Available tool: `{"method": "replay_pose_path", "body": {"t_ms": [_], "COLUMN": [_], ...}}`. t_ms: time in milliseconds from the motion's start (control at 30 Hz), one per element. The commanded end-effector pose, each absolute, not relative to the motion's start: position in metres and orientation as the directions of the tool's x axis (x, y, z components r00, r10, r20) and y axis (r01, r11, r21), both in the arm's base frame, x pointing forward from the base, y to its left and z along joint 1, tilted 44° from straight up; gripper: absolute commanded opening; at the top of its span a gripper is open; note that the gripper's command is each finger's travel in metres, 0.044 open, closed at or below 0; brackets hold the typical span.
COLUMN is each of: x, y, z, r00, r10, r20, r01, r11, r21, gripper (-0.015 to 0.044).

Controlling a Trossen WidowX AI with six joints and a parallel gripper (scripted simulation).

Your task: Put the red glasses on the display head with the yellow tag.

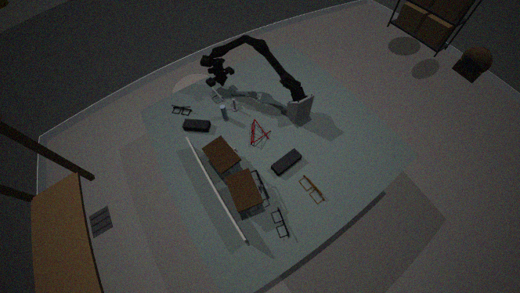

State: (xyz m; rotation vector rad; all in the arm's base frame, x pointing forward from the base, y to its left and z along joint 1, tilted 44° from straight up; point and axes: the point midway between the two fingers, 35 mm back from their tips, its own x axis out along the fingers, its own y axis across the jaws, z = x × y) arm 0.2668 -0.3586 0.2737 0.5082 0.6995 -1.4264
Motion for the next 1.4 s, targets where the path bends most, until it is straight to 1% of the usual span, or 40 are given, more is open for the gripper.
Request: {"method": "replay_pose_path", "body": {"t_ms": [0,433,1367], "x": [0.267,0.266,0.279], "y": [-0.363,-0.377,-0.377], "z": [0.265,0.251,0.25], "r00": [0.003,0.003,0.003], "r10": [-0.705,-0.706,-0.705], "r20": [-0.709,-0.708,-0.709], "r01": [0.99,0.99,0.99], "r11": [0.102,0.102,0.102], "r21": [-0.097,-0.098,-0.097], "gripper": [0.0,0.0,0.0]}}
